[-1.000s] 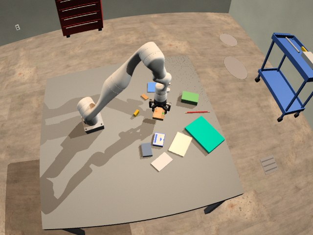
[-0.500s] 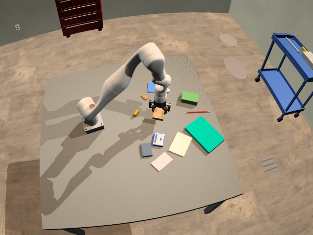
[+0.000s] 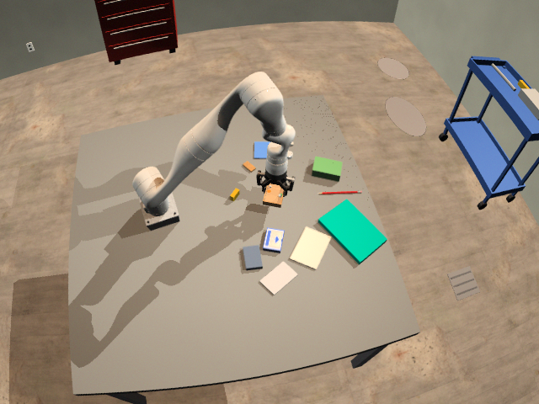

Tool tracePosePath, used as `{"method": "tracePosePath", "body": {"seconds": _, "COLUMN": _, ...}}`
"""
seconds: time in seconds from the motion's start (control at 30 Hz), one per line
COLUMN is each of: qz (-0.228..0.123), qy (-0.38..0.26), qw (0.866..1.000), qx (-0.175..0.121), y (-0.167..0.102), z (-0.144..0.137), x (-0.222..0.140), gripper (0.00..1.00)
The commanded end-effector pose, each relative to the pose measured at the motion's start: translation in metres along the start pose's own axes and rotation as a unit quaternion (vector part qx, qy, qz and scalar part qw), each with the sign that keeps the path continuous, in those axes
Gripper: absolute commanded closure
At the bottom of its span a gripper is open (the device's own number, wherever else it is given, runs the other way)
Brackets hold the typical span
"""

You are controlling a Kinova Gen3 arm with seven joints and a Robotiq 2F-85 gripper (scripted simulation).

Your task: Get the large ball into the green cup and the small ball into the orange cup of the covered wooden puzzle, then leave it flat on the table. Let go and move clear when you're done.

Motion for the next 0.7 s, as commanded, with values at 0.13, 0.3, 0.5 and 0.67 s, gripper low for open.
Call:
{"method": "tracePosePath", "body": {"seconds": 0.13, "qz": 0.000, "qy": 0.000, "qw": 1.000, "qx": -0.005, "y": 0.0007, "z": -0.0007, "x": 0.0008, "gripper": 0.27}}
{"method": "tracePosePath", "body": {"seconds": 0.3, "qz": -0.002, "qy": 0.000, "qw": 1.000, "qx": -0.005, "y": 0.0007, "z": -0.0007, "x": 0.0011, "gripper": 0.27}}
{"method": "tracePosePath", "body": {"seconds": 0.5, "qz": -0.008, "qy": 0.000, "qw": 1.000, "qx": 0.001, "y": 0.0006, "z": 0.0003, "x": 0.0021, "gripper": 0.27}}
{"method": "tracePosePath", "body": {"seconds": 0.67, "qz": -0.004, "qy": 0.000, "qw": 1.000, "qx": 0.003, "y": 0.0006, "z": 0.0006, "x": 0.0015, "gripper": 0.27}}
Point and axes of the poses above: the point where the finger pads meet when closed, its own y axis back along the fingers, its own z axis across the jaws, x = y × z, the point moved 7 cm from there along y, back along the fingers, and after that the axes turned 15 degrees about -y, right-handed, at the moved point
